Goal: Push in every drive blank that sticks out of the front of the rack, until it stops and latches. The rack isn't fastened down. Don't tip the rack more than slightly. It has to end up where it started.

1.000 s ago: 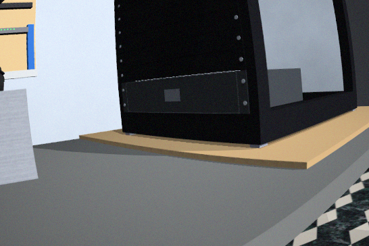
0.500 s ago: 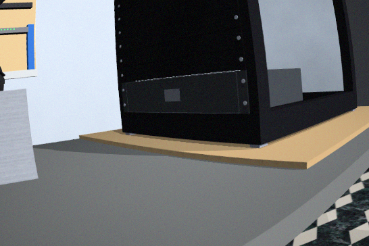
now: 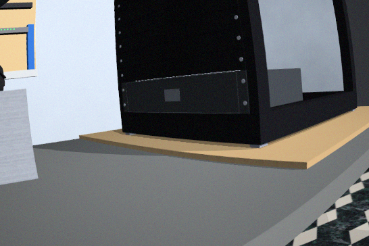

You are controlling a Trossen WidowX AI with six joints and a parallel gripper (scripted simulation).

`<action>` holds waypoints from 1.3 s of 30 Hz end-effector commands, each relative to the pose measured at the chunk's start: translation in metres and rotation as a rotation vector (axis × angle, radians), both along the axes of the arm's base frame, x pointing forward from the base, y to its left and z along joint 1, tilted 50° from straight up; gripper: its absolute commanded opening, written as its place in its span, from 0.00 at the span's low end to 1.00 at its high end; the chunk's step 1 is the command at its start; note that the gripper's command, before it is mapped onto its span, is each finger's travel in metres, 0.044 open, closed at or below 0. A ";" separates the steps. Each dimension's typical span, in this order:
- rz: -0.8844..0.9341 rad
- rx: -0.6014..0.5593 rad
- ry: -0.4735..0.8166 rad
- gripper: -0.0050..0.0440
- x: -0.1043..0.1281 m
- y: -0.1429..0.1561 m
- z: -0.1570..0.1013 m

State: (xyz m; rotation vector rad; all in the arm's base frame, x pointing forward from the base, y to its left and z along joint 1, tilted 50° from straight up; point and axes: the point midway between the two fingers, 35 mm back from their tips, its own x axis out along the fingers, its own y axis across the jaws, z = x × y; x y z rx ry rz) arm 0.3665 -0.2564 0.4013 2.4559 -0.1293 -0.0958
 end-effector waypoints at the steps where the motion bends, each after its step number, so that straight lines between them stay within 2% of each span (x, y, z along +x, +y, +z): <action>1: -0.004 -0.023 -0.017 0.00 0.001 0.000 0.010; 31: -0.004 -0.023 -0.017 0.00 0.003 0.001 0.016; 39: -0.004 -0.023 -0.017 0.00 0.013 0.000 0.017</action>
